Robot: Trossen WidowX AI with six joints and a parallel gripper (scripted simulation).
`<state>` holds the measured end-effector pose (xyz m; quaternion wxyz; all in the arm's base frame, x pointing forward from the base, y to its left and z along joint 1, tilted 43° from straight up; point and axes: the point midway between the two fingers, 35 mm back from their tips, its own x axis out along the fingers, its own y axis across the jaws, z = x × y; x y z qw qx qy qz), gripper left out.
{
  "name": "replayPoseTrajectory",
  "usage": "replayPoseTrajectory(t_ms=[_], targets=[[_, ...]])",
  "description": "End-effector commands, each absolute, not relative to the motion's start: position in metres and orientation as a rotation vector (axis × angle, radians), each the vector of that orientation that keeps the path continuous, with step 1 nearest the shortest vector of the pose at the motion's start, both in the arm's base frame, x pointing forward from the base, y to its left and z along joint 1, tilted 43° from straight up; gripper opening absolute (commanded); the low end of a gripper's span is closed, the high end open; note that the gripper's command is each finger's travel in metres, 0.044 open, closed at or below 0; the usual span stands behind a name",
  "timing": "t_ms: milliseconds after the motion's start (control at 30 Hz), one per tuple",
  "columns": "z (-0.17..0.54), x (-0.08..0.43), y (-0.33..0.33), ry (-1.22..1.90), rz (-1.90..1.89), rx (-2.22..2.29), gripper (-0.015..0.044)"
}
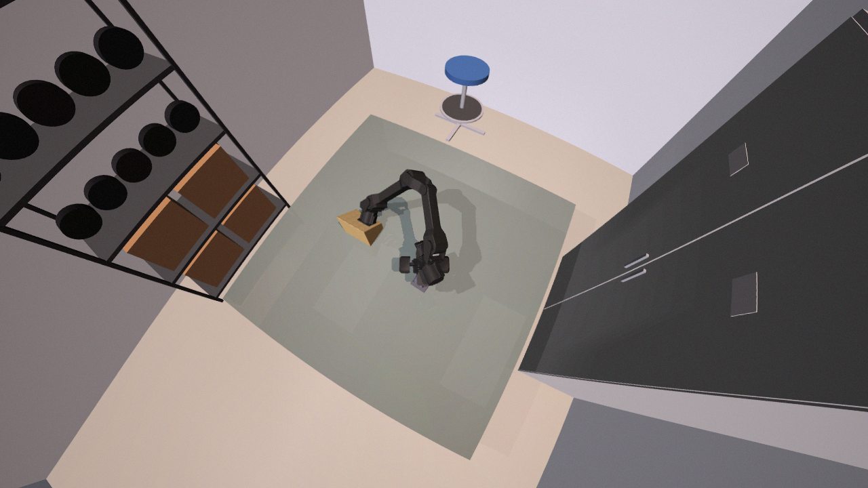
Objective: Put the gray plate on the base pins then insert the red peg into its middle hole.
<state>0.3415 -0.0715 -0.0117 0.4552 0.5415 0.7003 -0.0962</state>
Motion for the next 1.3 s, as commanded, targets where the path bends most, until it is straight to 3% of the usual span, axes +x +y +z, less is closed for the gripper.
replayPoseTrajectory(t_ms=[0,167,1267], targets=[[-0.012,0.342,-0.072,1.727,-0.237,1.336,0.0026],[-0.012,0.342,-0.072,1.727,-0.237,1.336,0.015],[0.0,0.339,-0.083,1.727,-0.243,1.345,0.015]])
